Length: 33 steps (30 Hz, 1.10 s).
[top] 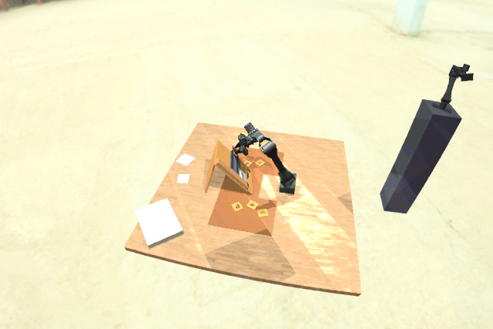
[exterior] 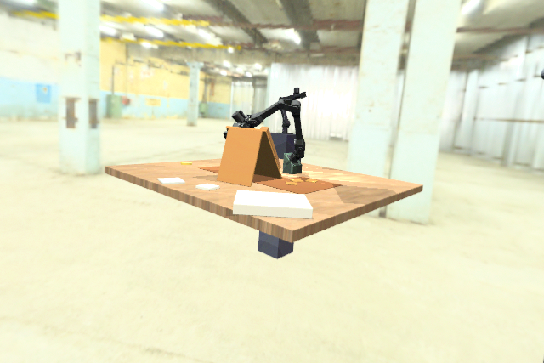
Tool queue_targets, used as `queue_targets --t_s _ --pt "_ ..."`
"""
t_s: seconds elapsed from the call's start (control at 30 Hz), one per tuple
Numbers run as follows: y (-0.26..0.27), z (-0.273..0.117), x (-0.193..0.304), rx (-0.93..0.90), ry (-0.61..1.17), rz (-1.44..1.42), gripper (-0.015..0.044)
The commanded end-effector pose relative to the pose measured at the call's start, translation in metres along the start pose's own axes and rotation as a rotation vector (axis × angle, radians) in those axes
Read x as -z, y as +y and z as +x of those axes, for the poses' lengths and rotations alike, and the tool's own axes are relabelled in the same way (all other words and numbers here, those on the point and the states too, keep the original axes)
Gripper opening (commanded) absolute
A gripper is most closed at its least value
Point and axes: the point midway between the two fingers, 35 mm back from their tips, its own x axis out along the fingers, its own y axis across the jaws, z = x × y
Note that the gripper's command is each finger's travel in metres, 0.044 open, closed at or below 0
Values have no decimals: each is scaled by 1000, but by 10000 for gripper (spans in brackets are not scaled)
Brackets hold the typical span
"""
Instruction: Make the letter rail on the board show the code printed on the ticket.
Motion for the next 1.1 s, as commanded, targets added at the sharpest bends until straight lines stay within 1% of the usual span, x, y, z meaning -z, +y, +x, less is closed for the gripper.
queue_targets --t_s 0.0,1.07 --pt "4 0 0 2 1 2 0" --pt "20 0 0 2 1 3 0"
